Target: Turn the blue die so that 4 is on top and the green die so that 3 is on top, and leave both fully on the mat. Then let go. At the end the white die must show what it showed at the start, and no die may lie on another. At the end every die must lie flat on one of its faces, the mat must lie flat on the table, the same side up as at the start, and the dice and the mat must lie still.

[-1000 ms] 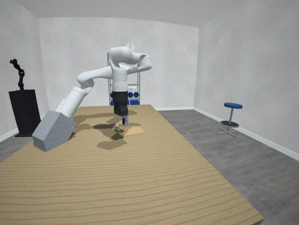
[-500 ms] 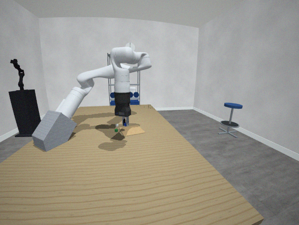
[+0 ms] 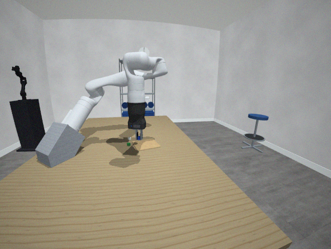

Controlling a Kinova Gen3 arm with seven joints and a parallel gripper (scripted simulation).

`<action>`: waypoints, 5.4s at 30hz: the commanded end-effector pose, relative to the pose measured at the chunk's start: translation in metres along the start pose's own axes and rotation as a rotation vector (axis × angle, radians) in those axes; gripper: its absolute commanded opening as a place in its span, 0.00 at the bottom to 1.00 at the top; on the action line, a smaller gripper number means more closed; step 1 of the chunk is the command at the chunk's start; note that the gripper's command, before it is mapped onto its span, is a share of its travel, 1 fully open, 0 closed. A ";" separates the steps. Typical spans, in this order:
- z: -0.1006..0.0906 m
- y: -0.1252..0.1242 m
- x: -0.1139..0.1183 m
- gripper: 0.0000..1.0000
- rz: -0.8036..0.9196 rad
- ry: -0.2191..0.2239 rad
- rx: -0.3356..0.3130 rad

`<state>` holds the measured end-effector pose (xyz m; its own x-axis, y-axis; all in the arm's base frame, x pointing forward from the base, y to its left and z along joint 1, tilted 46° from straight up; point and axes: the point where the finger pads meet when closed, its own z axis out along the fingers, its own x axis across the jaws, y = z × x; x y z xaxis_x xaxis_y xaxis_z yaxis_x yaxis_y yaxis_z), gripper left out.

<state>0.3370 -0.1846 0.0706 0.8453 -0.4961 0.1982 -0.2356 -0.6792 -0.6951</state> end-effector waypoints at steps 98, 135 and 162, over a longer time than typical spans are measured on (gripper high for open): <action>0.060 -0.013 -0.002 0.34 -0.023 0.016 -1.083; 0.082 -0.013 -0.002 0.34 -0.023 0.016 -1.083; 0.085 -0.013 -0.002 0.34 -0.023 0.016 -1.083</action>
<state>0.3794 -0.1286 0.0207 0.8502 -0.4791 0.2182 -0.5251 -0.8018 0.2854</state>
